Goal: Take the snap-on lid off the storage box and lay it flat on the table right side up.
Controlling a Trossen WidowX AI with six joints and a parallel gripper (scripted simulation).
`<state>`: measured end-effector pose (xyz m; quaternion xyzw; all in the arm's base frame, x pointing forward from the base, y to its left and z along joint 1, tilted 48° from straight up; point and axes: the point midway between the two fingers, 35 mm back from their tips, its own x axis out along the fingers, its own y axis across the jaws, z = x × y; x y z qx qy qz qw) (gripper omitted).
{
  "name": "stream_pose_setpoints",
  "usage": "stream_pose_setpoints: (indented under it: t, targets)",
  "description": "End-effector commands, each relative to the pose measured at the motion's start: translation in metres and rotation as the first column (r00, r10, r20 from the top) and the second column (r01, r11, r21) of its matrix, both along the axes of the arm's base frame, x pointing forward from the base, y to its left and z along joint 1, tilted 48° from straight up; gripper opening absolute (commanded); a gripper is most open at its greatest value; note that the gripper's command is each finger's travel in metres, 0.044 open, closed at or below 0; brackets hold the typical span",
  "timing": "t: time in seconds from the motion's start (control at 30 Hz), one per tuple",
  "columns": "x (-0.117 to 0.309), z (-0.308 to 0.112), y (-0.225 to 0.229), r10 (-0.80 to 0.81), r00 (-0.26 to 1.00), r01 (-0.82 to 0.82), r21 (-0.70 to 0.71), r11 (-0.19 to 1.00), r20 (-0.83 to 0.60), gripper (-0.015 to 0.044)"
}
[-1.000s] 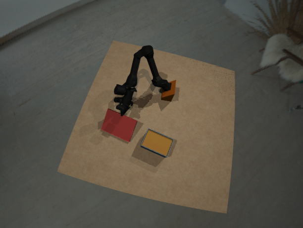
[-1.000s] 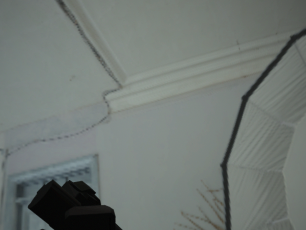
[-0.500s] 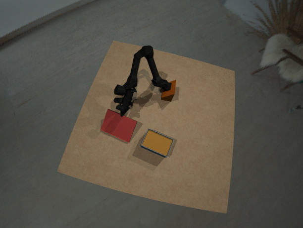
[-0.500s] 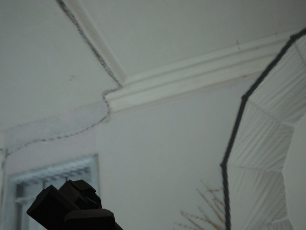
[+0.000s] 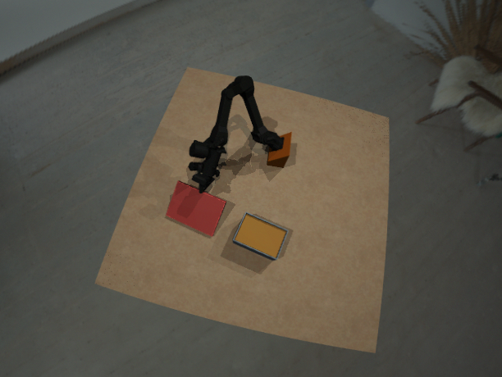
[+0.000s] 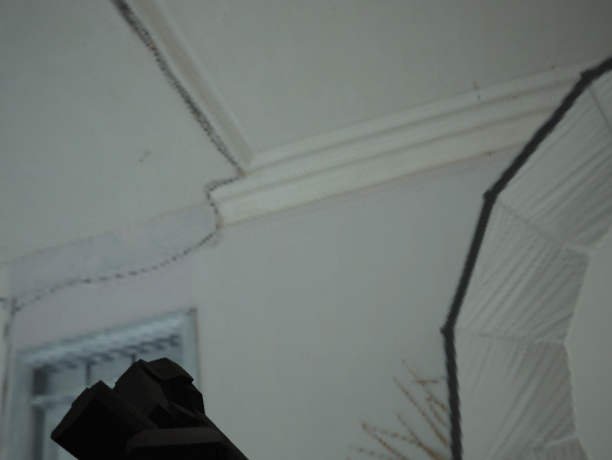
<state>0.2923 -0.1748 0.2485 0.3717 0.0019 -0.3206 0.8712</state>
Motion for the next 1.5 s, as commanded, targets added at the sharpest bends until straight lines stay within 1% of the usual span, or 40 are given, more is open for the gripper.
stream_pose_setpoints:
  t: [0.0, 0.73, 0.77, 1.07, 1.1, 1.13, 1.33, 1.47]
  targets:
    - [-0.002, -0.011, -0.008, -0.026, 0.999, 0.026, 0.011, 1.000, -0.024, 0.0000]
    - [-0.001, -0.023, -0.022, -0.026, 0.999, 0.026, 0.010, 1.000, -0.024, 0.0000]
    - [0.000, -0.012, -0.016, -0.014, 1.000, 0.014, 0.003, 1.000, -0.006, 0.0026]
    - [0.000, -0.010, -0.015, -0.026, 0.999, 0.026, 0.010, 1.000, -0.024, 0.0263]
    - [0.000, -0.010, -0.015, -0.026, 0.999, 0.026, 0.010, 1.000, -0.024, 0.0275]
    - [0.000, -0.010, -0.015, -0.026, 0.999, 0.026, 0.010, 1.000, -0.024, 0.0275]
    - [-0.011, -0.013, -0.014, -0.026, 0.999, 0.026, 0.010, 1.000, -0.024, 0.0432]
    - [-0.019, -0.015, -0.013, -0.026, 0.999, 0.026, 0.010, 1.000, -0.025, 0.0440]
